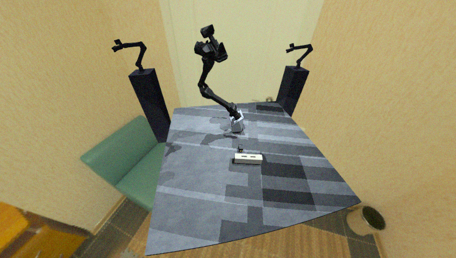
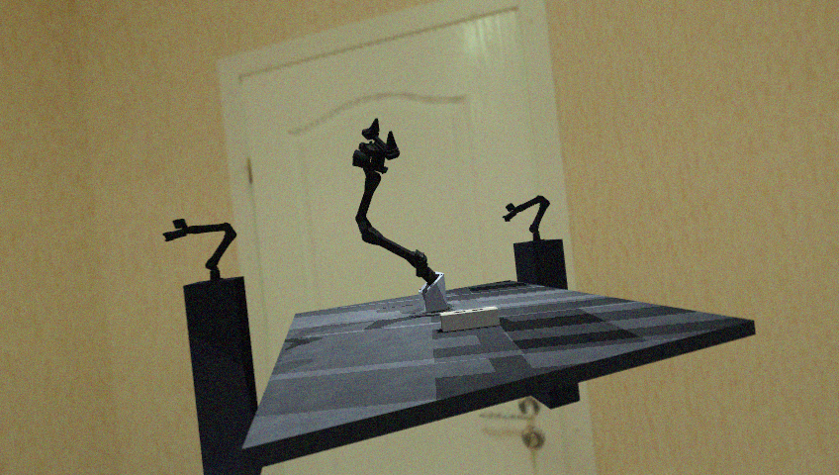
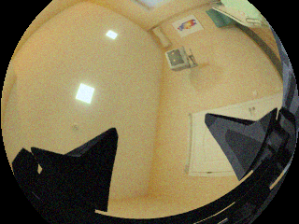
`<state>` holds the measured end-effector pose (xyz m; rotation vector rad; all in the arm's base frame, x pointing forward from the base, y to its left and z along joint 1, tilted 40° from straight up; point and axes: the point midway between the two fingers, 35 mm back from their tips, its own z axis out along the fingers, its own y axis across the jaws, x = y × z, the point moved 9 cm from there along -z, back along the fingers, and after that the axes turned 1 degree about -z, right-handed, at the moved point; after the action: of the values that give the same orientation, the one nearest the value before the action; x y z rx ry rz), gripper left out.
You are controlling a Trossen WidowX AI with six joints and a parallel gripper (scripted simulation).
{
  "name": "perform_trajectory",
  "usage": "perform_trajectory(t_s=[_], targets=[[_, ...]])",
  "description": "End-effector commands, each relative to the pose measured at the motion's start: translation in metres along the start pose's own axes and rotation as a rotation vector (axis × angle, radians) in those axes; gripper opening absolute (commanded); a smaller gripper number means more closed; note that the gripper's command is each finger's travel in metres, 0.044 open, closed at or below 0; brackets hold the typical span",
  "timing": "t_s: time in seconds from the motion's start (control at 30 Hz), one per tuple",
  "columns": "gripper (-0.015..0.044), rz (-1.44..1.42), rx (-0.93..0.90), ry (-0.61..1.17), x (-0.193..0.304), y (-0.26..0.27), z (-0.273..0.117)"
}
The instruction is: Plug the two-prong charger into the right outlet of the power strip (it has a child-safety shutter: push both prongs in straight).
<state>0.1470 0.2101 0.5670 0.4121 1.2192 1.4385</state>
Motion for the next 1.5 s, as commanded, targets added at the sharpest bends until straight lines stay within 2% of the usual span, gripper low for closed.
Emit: perform_trajectory(t_s=[0.0, 0.4, 0.77, 1.1, 1.47], targets=[[0.044, -0.118, 0.109, 0.003, 0.017, -0.035, 0.019], [0.044, -0.42, 0.382, 0.068, 0.036, -0.127, 0.046], [0.044, -0.648, 0.697, 0.178, 0.04, -0.226, 0.05], [0.044, -0.801, 1.018, 0.313, 0.032, -0.319, 0.035], [0.044, -0.91, 1.358, 0.487, 0.012, -0.403, -0.006]])
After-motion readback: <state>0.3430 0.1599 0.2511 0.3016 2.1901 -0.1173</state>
